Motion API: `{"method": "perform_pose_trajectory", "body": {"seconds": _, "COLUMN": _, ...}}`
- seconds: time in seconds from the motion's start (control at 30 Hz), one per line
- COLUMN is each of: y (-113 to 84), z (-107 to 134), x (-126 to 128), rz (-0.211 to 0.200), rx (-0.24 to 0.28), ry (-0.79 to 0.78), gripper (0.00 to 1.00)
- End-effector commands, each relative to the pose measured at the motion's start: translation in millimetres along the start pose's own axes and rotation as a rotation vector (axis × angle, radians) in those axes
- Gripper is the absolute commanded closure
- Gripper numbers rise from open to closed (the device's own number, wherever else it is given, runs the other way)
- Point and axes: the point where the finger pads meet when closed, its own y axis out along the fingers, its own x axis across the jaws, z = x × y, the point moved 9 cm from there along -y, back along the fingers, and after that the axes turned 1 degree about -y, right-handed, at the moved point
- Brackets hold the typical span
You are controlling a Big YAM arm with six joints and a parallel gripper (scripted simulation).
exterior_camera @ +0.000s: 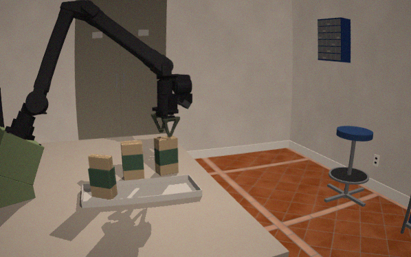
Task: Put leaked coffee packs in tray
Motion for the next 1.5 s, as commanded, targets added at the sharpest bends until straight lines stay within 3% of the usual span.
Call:
{"method": "perform_pose_trajectory", "body": {"seconds": 0.0, "y": -10.0, "z": -11, "x": -1, "rz": 0.007, "rx": -0.034, "ry": 0.009, "gripper": 0.23}}
{"method": "perform_pose_trajectory", "body": {"seconds": 0.7, "y": -9.5, "z": -12, "x": -2, "rz": 0.008, "rx": -0.034, "ry": 0.011, "gripper": 0.23}}
{"method": "perform_pose_trajectory", "body": {"seconds": 0.83, "y": 2.9, "z": -9, "x": -2, "rz": 0.004, "rx": -0.019, "ry": 0.011, "gripper": 0.23}}
{"method": "perform_pose_trajectory", "body": {"seconds": 0.93, "y": 0.1, "z": -6, "x": 0, "rz": 0.003, "rx": -0.014, "ry": 0.01, "gripper": 0.23}}
{"method": "perform_pose_trajectory", "body": {"seconds": 1.03, "y": 14.2, "z": -2, "x": 3, "rz": -0.002, "rx": 0.0, "ry": 0.005, "gripper": 0.23}}
{"method": "perform_pose_trajectory", "body": {"seconds": 1.47, "y": 38.8, "z": -3, "x": 4, "rz": -0.003, "rx": -0.002, "ry": 0.003, "gripper": 0.23}}
